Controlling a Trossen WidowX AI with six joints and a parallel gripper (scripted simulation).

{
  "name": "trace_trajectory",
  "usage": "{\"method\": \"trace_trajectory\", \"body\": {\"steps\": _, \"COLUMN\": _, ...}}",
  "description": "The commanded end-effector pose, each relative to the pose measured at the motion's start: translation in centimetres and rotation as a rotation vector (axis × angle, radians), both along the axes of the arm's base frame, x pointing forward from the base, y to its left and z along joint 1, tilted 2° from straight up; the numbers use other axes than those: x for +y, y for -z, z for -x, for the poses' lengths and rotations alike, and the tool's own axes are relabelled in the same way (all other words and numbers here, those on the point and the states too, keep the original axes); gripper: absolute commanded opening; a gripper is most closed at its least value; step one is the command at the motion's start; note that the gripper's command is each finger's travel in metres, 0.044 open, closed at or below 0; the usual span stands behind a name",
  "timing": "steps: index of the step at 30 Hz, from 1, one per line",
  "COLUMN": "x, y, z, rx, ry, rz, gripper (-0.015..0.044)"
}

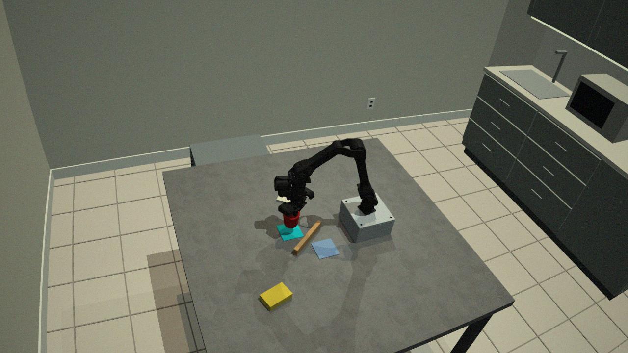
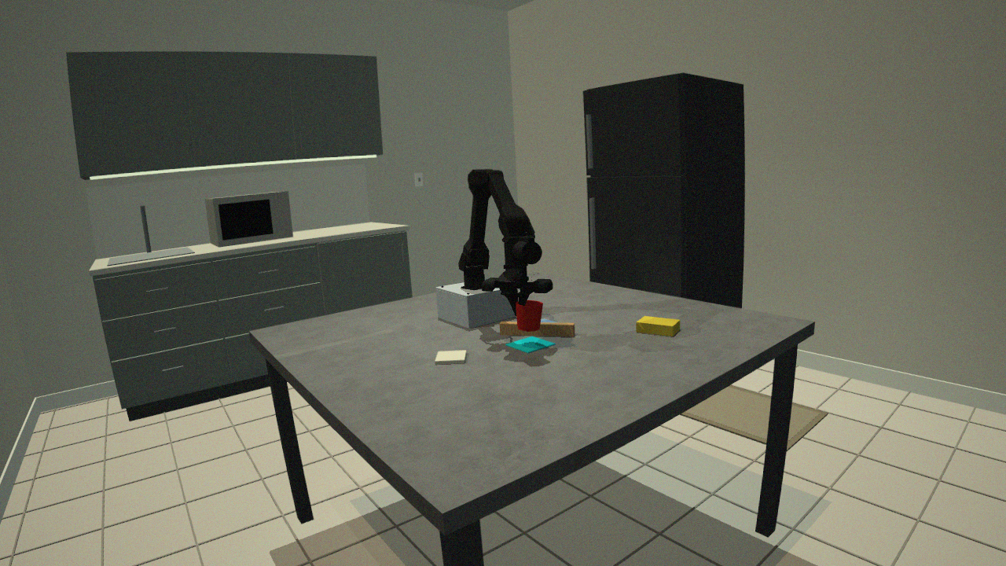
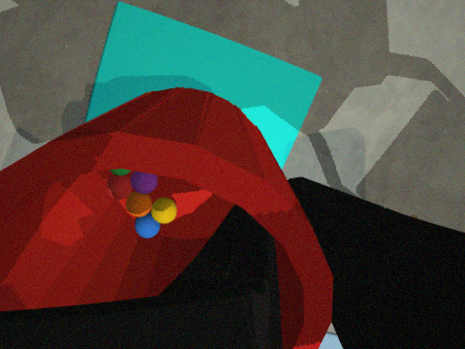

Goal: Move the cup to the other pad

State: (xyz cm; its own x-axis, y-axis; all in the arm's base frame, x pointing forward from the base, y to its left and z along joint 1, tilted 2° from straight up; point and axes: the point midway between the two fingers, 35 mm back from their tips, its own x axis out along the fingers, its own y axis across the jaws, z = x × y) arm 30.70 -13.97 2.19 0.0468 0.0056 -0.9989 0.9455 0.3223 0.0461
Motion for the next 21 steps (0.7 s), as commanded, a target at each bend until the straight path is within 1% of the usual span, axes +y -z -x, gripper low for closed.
{"method": "trace_trajectory", "body": {"steps": 1, "x": 0.2, "y": 0.9, "z": 0.2, "rx": 0.007, "ry": -0.003, "rz": -0.007, "gripper": 0.0000}}
{"method": "trace_trajectory", "body": {"steps": 21, "x": 0.2, "y": 4.1, "z": 0.1, "rx": 0.007, "ry": -0.003, "rz": -0.008, "gripper": 0.0000}}
